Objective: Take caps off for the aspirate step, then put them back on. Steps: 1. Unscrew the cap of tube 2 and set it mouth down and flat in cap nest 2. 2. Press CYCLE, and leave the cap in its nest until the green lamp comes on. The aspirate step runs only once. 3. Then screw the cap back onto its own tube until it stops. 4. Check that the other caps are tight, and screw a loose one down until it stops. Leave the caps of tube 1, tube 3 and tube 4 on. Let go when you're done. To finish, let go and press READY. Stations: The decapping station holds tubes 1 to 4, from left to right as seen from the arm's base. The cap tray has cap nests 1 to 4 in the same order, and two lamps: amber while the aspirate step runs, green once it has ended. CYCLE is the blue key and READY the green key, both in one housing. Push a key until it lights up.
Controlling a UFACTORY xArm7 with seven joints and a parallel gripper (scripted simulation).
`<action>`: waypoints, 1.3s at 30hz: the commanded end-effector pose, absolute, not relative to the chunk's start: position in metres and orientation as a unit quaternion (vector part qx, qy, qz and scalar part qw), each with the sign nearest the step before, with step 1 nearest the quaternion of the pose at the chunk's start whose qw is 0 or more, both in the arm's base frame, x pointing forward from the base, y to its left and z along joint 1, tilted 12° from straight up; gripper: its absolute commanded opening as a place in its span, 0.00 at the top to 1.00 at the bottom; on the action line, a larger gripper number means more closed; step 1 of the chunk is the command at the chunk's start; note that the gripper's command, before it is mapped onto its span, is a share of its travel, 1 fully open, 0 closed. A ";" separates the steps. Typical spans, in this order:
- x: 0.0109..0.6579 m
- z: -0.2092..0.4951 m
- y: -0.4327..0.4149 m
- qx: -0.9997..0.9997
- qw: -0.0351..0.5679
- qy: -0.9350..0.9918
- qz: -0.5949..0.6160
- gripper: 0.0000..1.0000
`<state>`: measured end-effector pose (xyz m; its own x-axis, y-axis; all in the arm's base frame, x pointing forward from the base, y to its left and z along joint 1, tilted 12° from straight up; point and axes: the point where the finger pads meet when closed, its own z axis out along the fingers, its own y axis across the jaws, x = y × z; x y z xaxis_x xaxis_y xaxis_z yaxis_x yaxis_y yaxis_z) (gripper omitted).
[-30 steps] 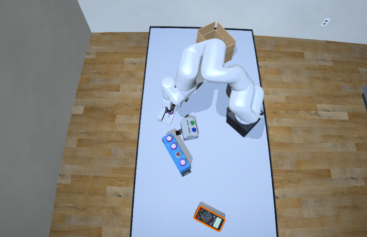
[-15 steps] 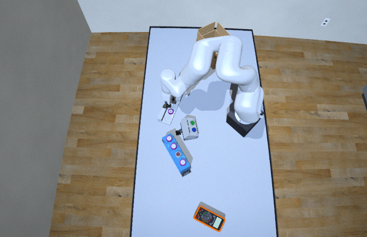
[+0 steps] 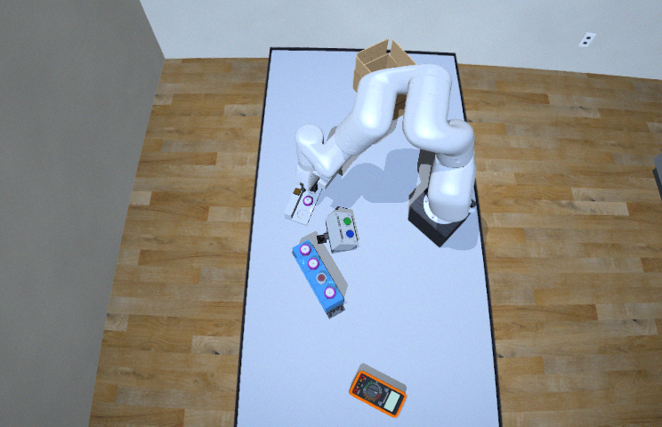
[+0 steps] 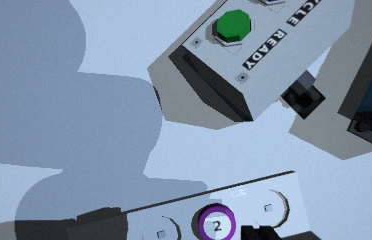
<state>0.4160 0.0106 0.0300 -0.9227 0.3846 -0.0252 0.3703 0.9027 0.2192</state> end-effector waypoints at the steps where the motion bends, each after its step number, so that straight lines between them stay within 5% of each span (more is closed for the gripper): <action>1: 0.398 0.026 0.025 0.328 0.027 0.939 0.100 1.00; 12: 0.354 0.011 0.058 0.555 0.001 0.826 0.103 1.00; 39: 0.276 -0.021 0.117 0.555 0.001 0.826 0.103 1.00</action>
<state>0.2749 0.1151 -0.0152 -0.3825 0.9176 0.1079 0.9183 0.3647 0.1538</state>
